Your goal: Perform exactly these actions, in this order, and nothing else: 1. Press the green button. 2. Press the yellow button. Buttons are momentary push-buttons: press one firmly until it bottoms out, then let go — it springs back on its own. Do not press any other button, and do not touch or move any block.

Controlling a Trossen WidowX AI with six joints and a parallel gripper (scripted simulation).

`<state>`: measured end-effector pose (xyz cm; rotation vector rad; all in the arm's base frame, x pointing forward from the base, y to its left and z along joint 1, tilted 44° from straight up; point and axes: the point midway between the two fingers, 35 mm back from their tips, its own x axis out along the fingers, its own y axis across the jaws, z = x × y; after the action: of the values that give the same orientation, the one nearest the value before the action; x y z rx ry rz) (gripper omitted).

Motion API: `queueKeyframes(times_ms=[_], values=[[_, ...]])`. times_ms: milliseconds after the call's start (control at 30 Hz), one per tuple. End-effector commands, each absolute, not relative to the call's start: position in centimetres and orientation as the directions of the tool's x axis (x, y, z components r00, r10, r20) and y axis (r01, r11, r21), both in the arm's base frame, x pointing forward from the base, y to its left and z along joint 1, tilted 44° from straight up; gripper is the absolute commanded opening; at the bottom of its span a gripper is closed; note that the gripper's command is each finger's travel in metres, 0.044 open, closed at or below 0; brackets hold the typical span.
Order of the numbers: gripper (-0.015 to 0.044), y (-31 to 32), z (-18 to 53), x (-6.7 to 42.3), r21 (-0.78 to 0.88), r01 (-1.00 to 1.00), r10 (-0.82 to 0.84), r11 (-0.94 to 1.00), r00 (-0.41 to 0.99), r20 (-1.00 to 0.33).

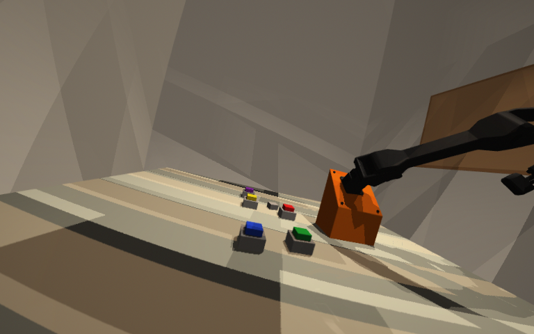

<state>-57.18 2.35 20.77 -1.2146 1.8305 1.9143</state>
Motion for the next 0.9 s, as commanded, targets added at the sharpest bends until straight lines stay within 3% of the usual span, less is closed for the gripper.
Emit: queueKeyframes(times_ms=[0, 367, 867], values=[[0.0400, 2.5, 20.8, -57.1, 0.721, -0.665, -0.366, -0.194, -0.632, -0.682], [0.0400, 19.0, 22.5, -50.5, 0.731, -0.674, -0.164, -0.108, -0.713, -0.682], [0.0400, 37.9, 24.2, -28.2, 0.719, -0.694, 0.232, 0.043, -0.693, -0.683]])
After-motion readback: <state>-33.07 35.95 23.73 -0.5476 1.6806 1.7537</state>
